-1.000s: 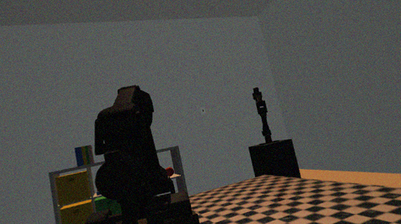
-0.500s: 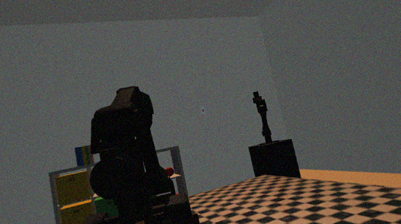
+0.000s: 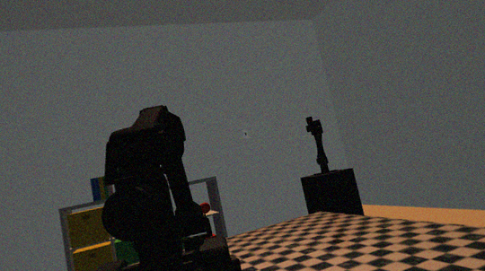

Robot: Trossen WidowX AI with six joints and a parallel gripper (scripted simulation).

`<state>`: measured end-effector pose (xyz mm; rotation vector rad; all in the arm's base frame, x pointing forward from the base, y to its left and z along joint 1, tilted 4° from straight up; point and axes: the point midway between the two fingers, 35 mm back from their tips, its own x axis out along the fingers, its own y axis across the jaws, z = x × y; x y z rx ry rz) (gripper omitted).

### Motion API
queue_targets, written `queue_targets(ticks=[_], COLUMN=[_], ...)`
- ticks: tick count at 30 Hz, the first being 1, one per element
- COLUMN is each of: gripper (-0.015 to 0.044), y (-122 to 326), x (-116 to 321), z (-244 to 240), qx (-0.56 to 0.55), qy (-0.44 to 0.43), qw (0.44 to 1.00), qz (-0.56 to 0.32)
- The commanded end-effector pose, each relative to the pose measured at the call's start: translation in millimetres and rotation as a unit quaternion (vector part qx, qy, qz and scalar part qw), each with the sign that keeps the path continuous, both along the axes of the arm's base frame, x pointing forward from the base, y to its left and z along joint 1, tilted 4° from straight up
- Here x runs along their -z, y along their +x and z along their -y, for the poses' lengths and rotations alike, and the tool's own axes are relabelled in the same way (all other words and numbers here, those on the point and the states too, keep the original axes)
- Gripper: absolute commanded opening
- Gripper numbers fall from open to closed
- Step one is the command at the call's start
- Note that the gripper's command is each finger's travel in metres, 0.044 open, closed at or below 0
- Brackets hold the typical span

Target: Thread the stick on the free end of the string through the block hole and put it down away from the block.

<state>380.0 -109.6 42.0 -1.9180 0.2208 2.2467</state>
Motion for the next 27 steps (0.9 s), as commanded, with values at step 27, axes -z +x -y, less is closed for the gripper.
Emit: queue_targets(ticks=[27], gripper=[0.0], y=[35.2], x=[0.7], z=[13.1], qx=[0.002], qy=[-0.008], qw=[0.999], qz=[0.033])
